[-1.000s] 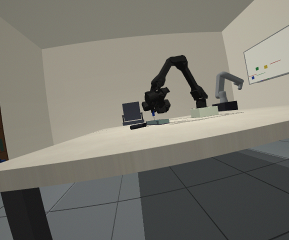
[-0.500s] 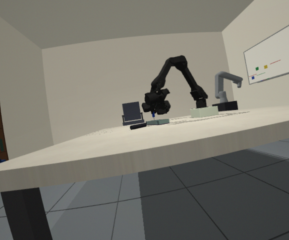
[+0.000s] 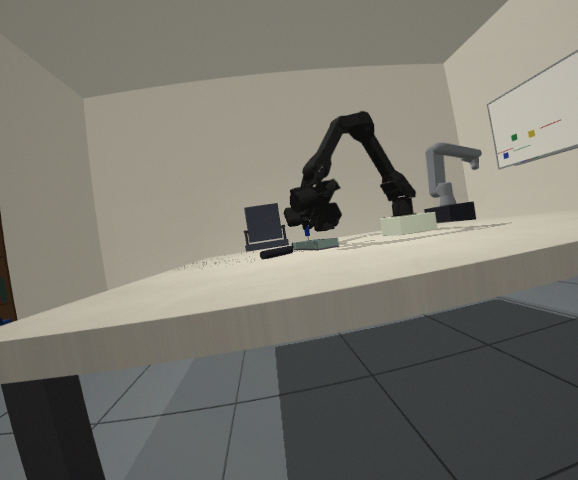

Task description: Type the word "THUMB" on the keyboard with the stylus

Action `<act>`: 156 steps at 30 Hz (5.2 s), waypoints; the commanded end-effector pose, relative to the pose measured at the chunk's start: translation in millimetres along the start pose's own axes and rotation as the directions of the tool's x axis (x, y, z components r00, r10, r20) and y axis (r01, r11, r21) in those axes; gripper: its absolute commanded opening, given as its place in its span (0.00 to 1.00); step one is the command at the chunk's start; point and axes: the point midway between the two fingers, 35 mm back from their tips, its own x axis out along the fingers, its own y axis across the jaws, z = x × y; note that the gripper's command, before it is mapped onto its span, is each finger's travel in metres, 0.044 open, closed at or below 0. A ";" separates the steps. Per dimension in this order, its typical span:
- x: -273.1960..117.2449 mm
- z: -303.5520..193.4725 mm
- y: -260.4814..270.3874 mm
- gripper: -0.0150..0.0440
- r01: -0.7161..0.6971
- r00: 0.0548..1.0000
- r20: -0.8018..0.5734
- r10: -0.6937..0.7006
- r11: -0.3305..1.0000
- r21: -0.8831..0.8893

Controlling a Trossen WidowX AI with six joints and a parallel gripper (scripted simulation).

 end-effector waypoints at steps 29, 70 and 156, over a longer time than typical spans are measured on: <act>-16.7 -29.3 -0.2 0.39 0.000 1.000 -0.004 0.000 1.000 -0.006; -10.9 -8.7 -20.0 0.39 0.003 1.000 -0.004 -0.003 1.000 -0.004; -31.4 -16.8 -11.7 0.25 0.001 1.000 0.004 -0.001 1.000 -0.007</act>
